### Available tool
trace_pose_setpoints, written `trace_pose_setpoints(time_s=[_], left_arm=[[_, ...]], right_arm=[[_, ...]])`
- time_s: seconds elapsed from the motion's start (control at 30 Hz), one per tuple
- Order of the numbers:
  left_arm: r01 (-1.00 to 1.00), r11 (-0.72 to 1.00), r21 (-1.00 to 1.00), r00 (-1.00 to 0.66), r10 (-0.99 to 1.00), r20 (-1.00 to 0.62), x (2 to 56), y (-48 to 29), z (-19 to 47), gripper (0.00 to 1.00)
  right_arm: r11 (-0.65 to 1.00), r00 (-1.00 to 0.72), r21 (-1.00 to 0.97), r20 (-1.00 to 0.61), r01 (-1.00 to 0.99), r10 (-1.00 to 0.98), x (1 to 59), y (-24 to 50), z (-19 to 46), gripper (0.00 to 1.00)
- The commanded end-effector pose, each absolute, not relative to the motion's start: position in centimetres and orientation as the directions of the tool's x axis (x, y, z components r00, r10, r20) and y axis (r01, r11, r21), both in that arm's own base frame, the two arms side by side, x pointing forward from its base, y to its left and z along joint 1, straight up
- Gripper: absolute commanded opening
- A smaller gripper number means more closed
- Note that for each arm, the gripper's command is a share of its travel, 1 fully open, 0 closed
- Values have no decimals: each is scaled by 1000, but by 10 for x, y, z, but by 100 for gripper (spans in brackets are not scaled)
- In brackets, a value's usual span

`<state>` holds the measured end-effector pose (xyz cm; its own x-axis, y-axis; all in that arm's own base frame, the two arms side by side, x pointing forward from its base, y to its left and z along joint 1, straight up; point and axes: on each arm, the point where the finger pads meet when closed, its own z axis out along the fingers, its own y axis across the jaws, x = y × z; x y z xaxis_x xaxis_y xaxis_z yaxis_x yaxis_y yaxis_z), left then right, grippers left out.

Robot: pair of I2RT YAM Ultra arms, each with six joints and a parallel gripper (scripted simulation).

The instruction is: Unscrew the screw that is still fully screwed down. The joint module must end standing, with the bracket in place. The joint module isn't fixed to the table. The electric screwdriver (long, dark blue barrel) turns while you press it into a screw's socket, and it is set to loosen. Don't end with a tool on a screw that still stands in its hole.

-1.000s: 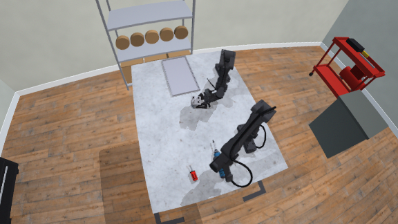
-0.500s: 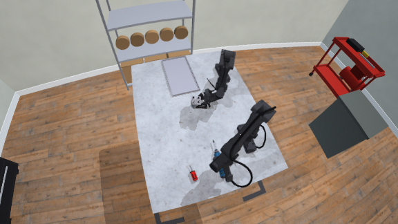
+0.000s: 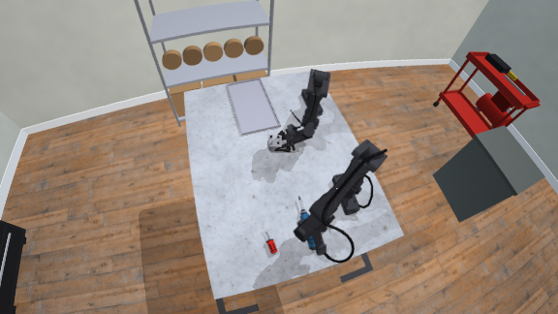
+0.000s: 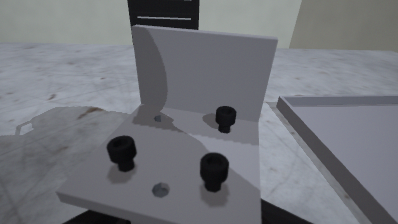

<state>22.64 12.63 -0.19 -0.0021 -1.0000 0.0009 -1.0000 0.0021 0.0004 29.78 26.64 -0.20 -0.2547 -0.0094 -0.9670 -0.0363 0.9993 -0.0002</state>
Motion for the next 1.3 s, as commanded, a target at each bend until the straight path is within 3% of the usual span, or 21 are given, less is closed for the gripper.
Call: trace_pose_setpoints(time_s=[0.0,1.27], left_arm=[[-1000,6,-9,-5,-1000,-6,229,127,1,65],[-999,14,-29,-14,-1000,-19,234,129,39,65]], right_arm=[[999,-250,10,-968,-35,1,299,268,1,59],[999,-250,10,-968,-35,1,299,268,1,59]])
